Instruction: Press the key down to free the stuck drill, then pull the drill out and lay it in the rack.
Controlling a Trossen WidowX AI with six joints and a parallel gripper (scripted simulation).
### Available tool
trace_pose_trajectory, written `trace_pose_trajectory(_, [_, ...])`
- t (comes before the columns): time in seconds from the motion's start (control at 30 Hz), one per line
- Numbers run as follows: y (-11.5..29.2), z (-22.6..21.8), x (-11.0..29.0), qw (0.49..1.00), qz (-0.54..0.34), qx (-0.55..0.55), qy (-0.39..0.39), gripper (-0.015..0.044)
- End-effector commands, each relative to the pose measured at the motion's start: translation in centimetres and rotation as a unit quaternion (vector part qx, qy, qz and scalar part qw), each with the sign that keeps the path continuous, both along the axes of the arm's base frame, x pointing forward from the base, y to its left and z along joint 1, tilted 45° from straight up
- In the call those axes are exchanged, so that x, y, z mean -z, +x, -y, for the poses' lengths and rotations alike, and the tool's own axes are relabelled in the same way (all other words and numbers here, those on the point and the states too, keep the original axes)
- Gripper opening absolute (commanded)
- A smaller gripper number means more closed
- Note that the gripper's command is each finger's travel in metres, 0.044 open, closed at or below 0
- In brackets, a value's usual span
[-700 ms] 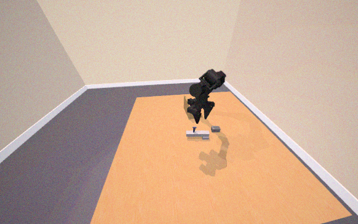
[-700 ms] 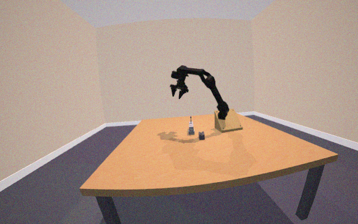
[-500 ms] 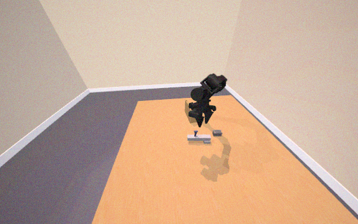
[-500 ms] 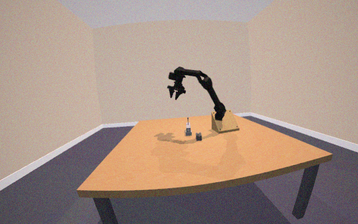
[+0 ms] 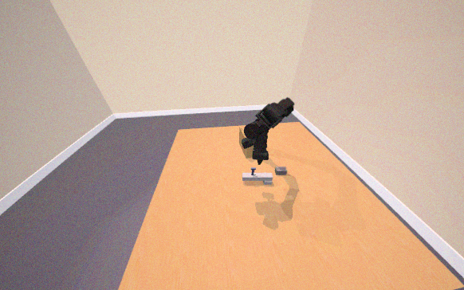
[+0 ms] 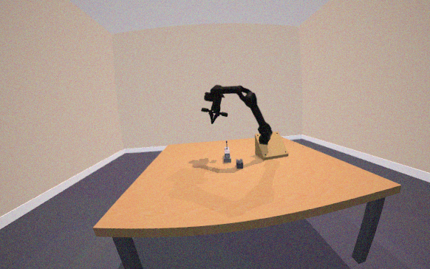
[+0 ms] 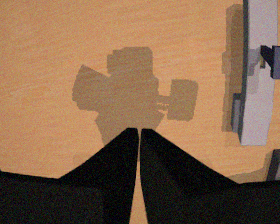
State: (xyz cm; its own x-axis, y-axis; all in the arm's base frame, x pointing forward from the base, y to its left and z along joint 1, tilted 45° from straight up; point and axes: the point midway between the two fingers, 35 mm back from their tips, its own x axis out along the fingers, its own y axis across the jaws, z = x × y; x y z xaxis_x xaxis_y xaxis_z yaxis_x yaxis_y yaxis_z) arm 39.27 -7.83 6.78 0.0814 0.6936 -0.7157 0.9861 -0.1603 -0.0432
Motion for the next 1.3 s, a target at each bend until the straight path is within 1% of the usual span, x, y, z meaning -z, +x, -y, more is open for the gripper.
trace_pose_trajectory(0.0, [-3.0, -2.3, 2.9, 0.962, 0.153, -0.225, -0.013, 0.0000])
trace_pose_trajectory(0.1, [-4.7, -3.4, 4.2, 0.914, 0.231, -0.333, -0.011, 0.0000])
trace_pose_trajectory(0.23, [-7.2, -4.8, 5.8, 0.822, 0.330, -0.465, 0.003, 0.0000])
trace_pose_trajectory(0.4, [-9.2, -5.7, 6.8, 0.737, 0.396, -0.547, 0.019, 0.0000])
trace_pose_trajectory(0.53, [-10.8, -6.5, 7.6, 0.660, 0.446, -0.604, 0.035, 0.0000])
trace_pose_trajectory(0.6, [-11.0, -6.6, 7.7, 0.650, 0.451, -0.610, 0.037, 0.0000])
trace_pose_trajectory(1.27, [-11.0, -6.8, 7.9, 0.653, 0.450, -0.608, 0.037, 0.0000])
